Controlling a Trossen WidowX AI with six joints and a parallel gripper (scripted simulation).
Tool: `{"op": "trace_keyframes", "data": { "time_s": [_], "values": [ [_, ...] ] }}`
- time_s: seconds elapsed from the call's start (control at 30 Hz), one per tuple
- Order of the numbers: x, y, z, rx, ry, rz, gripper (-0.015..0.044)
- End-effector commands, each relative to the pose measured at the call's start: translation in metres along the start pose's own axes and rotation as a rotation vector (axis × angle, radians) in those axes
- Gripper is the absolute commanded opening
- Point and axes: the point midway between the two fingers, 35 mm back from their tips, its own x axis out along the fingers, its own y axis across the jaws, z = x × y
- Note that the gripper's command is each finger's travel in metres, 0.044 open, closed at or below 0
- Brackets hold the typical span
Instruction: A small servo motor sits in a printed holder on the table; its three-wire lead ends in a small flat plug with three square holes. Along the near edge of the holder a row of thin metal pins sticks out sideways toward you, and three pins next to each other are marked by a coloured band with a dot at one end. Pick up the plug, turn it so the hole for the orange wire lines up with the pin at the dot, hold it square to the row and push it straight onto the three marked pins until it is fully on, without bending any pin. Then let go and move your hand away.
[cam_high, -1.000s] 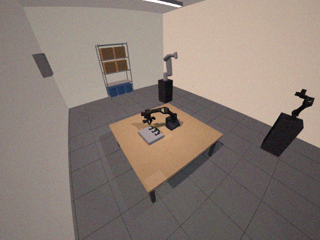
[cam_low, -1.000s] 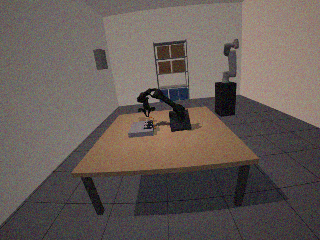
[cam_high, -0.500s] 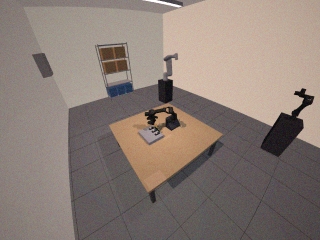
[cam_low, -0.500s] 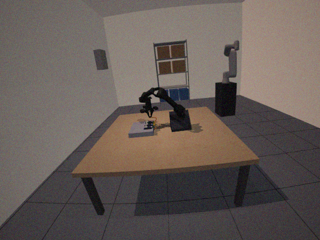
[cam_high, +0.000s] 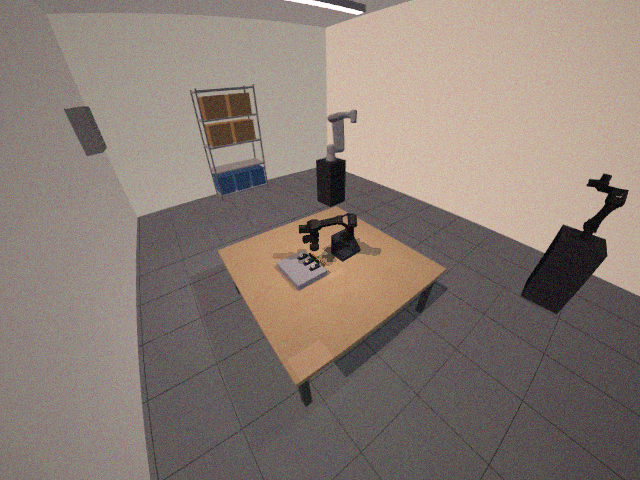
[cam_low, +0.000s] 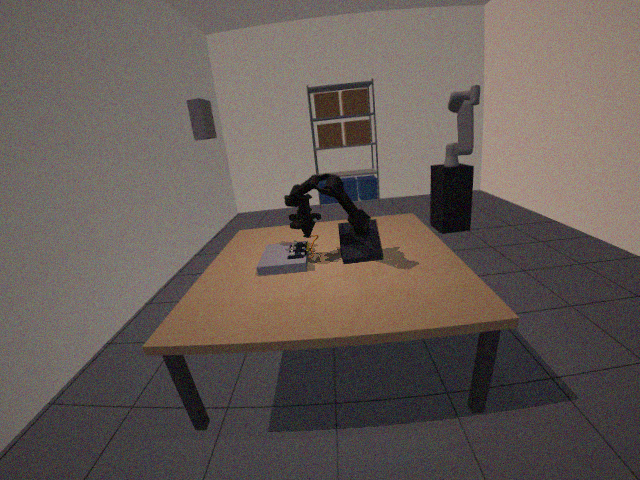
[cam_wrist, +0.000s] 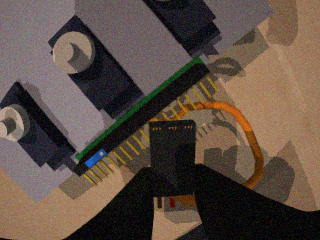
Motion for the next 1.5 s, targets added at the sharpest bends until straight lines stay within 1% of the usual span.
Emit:
{"op": "trace_keyframes", "data": {
  "time_s": [0.0,0.5,0.63,0.9,1.1,1.47],
  "values": [
    [0.002,0.001,-0.019,-0.142,0.000,0.006,0.0000],
    [0.013,-0.002,-0.079,-0.631,0.003,0.008,0.0000],
    [0.019,-0.002,-0.080,-0.642,0.002,0.008,0.0000],
    [0.053,-0.001,-0.082,-0.645,0.003,0.010,0.0000],
    [0.053,0.001,-0.079,-0.645,0.003,0.010,0.0000],
    [0.052,0.021,-0.055,-0.647,0.002,0.011,0.0000]
  ]
}}
